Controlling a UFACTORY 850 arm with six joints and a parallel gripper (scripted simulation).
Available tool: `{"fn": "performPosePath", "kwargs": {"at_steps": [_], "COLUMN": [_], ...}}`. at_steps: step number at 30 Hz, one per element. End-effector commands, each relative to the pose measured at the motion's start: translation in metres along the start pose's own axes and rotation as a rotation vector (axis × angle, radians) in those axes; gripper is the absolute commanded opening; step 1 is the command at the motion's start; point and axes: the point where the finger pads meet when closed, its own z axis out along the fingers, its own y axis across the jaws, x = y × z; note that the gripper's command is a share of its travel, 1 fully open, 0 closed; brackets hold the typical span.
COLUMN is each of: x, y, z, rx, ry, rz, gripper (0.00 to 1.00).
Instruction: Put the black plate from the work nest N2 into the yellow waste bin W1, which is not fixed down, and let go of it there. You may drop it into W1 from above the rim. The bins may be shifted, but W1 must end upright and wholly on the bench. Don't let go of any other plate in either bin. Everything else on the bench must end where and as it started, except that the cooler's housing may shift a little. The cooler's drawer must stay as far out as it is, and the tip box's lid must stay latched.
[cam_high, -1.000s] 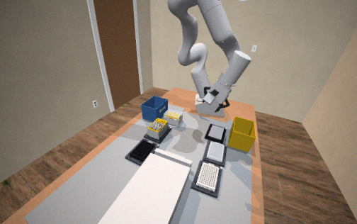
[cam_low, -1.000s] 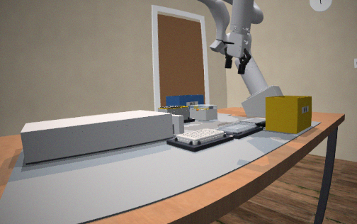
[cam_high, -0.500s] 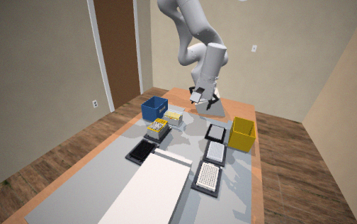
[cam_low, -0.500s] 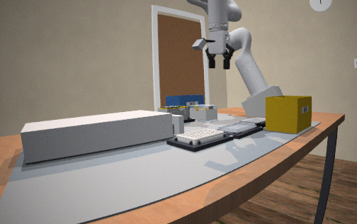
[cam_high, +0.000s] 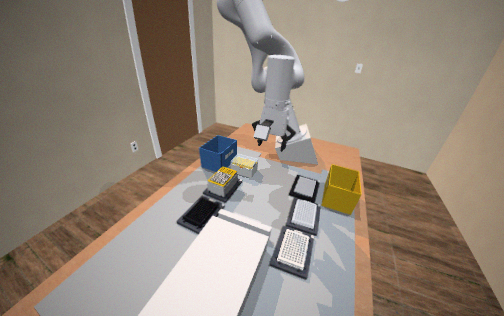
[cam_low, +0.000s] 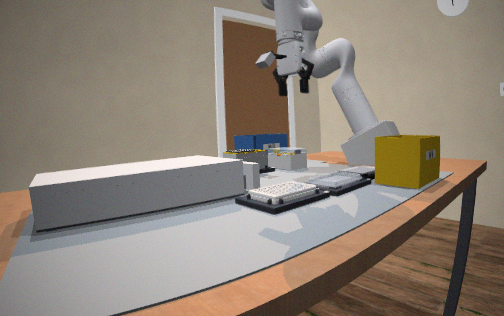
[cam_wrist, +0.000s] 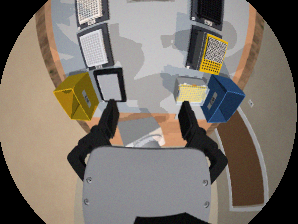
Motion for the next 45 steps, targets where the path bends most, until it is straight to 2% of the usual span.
{"fn": "performPosePath", "kwargs": {"at_steps": [1, 10, 45], "x": [0.001, 0.001, 0.117], "y": [0.0, 0.0, 0.092], "z": [-0.001, -0.001, 0.047], "rx": [0.003, 0.003, 0.003], "ry": [0.001, 0.001, 0.001], "rz": [-0.001, -0.001, -0.001], "gripper": [1.0, 1.0, 1.0]}}
